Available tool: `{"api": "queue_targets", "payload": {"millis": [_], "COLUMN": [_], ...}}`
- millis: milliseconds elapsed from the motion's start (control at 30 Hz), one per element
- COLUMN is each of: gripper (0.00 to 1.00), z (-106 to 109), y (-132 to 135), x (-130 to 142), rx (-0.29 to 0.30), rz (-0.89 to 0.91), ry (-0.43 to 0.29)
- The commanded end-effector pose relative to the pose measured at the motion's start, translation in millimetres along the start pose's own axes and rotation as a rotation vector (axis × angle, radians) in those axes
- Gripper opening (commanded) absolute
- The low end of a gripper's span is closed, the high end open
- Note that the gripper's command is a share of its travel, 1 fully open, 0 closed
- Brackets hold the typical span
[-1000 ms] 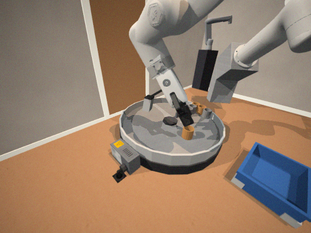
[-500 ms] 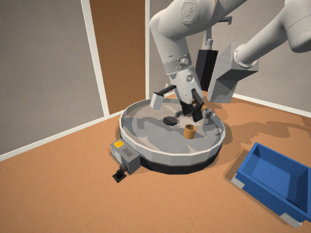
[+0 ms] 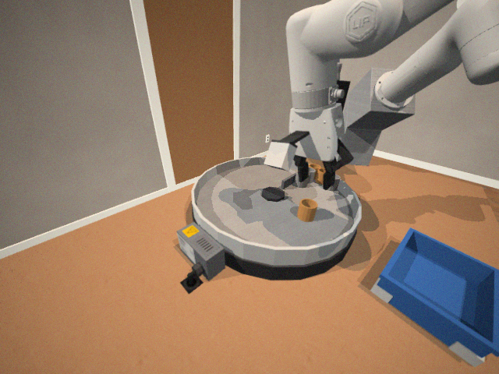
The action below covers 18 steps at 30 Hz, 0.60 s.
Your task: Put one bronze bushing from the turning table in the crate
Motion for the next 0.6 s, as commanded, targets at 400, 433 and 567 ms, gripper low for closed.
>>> {"api": "queue_targets", "payload": {"millis": [400, 433, 567], "gripper": [0.62, 0.62, 0.62], "z": [-5, -6, -7], "y": [-1, -1, -1], "x": [32, 34, 38], "rx": [0.119, 0.123, 0.139], "rz": [0.347, 0.361, 0.410], "ry": [0.139, 0.145, 0.162]}}
Point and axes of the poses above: the point where the finger pads meet when closed, its own z axis back along the fingers, its own y axis across the jaws, x = y × z, the point moved 5 cm from there along z, back along the fingers, and after that the axes turned 7 degrees about -z, right-handed, at the moved point
